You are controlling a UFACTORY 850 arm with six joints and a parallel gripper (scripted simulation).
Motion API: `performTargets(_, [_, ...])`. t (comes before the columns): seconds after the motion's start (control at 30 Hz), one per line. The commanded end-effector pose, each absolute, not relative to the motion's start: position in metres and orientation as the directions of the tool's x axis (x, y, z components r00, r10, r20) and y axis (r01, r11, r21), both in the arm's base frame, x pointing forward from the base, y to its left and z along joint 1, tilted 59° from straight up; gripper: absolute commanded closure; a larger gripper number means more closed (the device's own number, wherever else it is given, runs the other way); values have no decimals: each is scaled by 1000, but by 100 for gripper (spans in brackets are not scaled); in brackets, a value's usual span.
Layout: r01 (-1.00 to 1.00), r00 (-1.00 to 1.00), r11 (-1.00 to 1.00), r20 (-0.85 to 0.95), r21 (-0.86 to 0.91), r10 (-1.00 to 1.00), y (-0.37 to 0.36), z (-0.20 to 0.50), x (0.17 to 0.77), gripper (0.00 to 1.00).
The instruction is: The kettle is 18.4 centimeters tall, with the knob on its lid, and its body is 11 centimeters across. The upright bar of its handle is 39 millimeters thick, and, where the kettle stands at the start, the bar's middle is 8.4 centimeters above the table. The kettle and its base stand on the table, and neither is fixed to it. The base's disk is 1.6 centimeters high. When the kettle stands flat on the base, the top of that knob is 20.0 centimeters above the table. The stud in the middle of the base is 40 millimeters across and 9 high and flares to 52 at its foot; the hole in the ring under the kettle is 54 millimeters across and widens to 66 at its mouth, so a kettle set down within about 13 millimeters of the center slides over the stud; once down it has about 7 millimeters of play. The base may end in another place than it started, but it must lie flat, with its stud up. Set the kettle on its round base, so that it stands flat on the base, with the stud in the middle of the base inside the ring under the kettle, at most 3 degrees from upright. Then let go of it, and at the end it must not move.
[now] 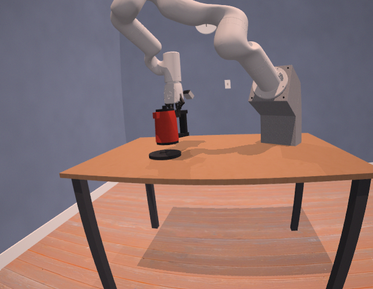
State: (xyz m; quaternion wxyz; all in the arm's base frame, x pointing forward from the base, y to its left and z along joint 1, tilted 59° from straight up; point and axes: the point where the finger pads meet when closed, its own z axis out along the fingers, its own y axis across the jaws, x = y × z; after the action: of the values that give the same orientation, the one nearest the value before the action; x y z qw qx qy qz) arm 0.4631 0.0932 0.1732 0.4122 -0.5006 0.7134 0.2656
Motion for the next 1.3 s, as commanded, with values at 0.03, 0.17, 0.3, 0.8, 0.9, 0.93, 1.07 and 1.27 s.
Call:
performTargets(0.03, [-933,-159,359,-854,-35,-496,102,184,456,100])
performTargets(0.17, [-933,-159,359,-854,-35,-496,107,189,453,100])
performTargets(0.3, [-933,-159,359,-854,-35,-496,112,195,449,100])
performTargets(0.8, [-933,-159,359,-854,-35,-496,129,212,437,100])
performTargets(0.9, [-933,-159,359,-854,-35,-496,131,215,435,100])
performTargets(0.93, [-933,-159,359,-854,-35,-496,132,216,435,100])
performTargets(1.07, [-933,-159,359,-854,-35,-496,135,219,432,100])
performTargets(1.27, [-933,-159,359,-854,-35,-496,138,222,430,100])
